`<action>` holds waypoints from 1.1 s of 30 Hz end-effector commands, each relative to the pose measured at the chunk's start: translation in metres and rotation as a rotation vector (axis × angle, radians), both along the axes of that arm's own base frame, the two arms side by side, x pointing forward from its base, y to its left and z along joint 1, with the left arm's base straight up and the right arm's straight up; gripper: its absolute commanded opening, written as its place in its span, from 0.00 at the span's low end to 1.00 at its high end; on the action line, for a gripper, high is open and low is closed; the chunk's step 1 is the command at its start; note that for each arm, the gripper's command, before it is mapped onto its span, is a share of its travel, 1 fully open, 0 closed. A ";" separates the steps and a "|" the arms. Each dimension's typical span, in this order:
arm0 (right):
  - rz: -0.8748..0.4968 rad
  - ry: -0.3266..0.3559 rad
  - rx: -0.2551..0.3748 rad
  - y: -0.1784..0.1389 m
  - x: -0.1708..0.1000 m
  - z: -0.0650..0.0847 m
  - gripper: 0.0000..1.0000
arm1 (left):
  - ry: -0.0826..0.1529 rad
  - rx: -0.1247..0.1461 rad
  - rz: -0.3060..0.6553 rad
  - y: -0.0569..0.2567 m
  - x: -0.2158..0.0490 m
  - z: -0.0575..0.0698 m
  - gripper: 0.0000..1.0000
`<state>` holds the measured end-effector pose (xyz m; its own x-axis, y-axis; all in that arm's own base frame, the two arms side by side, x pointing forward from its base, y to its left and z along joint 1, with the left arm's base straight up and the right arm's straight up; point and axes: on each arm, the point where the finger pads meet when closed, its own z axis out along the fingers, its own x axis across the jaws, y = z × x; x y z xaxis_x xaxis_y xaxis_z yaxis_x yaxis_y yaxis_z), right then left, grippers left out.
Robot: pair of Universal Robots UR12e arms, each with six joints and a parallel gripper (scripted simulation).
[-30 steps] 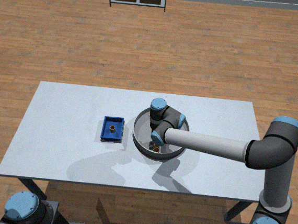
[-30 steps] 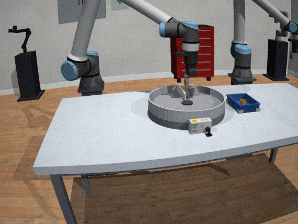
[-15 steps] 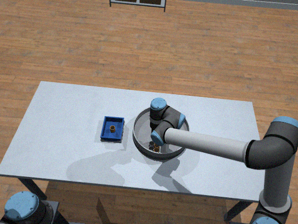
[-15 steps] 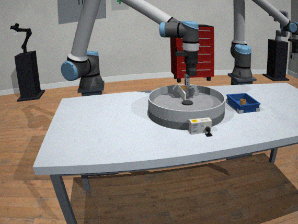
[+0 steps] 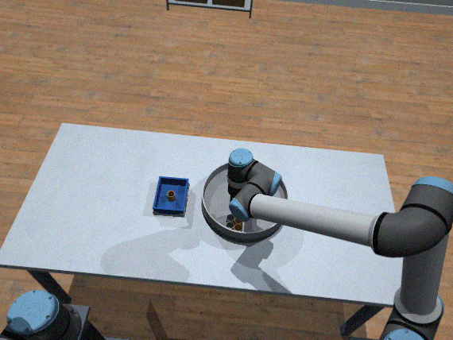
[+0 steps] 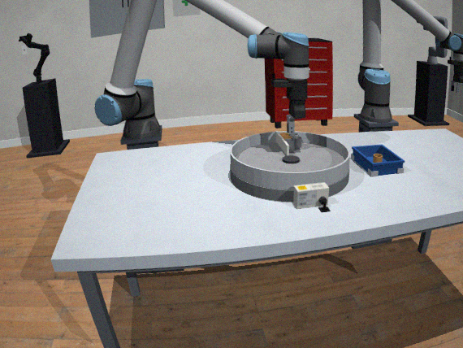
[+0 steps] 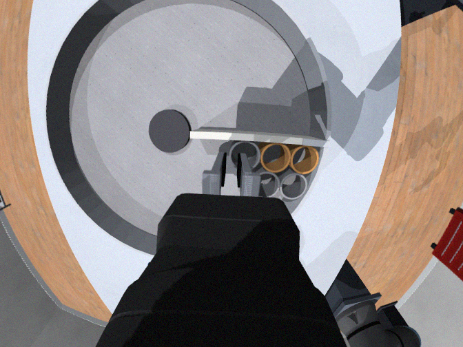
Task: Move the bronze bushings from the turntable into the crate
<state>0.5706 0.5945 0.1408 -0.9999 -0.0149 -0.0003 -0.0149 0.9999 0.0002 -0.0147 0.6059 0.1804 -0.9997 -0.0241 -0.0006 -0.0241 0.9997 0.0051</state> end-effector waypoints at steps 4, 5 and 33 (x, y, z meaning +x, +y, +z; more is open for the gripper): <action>0.000 0.000 0.001 0.000 0.001 0.000 0.36 | 0.000 -0.005 0.003 -0.002 -0.002 -0.003 1.00; 0.000 0.000 0.001 0.000 0.001 0.000 0.36 | 0.000 -0.005 0.003 -0.002 -0.002 -0.003 1.00; 0.000 0.000 0.001 -0.001 0.001 -0.023 0.36 | 0.000 -0.005 0.003 -0.002 -0.002 -0.003 1.00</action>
<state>0.5695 0.5926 0.1155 -0.9999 -0.0149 0.0033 -0.0149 0.9999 -0.0056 -0.0147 0.6059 0.1804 -0.9997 -0.0241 -0.0006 -0.0241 0.9997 0.0051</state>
